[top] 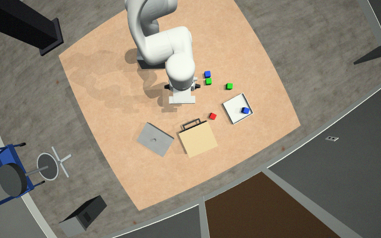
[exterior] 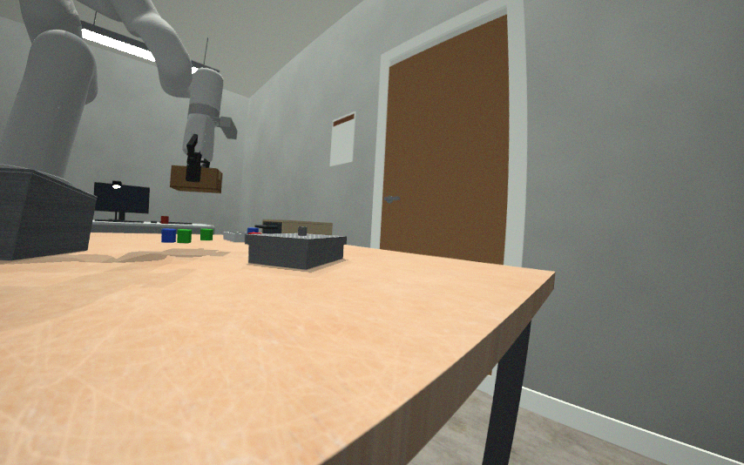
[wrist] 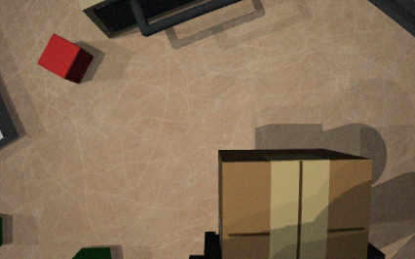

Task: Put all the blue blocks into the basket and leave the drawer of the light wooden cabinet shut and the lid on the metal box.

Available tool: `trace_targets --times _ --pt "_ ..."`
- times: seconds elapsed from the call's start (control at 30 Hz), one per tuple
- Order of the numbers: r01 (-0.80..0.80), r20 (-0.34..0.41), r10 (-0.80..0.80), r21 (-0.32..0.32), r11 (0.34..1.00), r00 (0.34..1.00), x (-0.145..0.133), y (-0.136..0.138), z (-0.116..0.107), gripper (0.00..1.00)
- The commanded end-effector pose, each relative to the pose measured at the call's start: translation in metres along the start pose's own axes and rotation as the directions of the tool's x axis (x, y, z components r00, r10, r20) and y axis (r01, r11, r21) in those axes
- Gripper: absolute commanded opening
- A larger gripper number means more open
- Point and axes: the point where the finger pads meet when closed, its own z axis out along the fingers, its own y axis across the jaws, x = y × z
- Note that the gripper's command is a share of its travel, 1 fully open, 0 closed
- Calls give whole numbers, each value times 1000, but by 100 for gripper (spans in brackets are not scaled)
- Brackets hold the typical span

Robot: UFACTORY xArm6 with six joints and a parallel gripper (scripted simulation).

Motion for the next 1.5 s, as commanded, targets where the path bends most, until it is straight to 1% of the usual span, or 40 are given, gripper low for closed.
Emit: trace_targets --times 0.0,0.13,0.2,0.23,0.4,1.47 --pt "-3 9 3 46 999 1000 23 64 0 62" --pt "-5 8 4 48 999 1000 32 101 1 62" --pt "-5 8 4 48 999 1000 32 101 1 62" --pt "-5 8 4 48 999 1000 40 128 1 62" --pt "-5 8 4 48 999 1000 54 168 1 62" --pt "-5 8 4 49 999 1000 54 168 4 62"
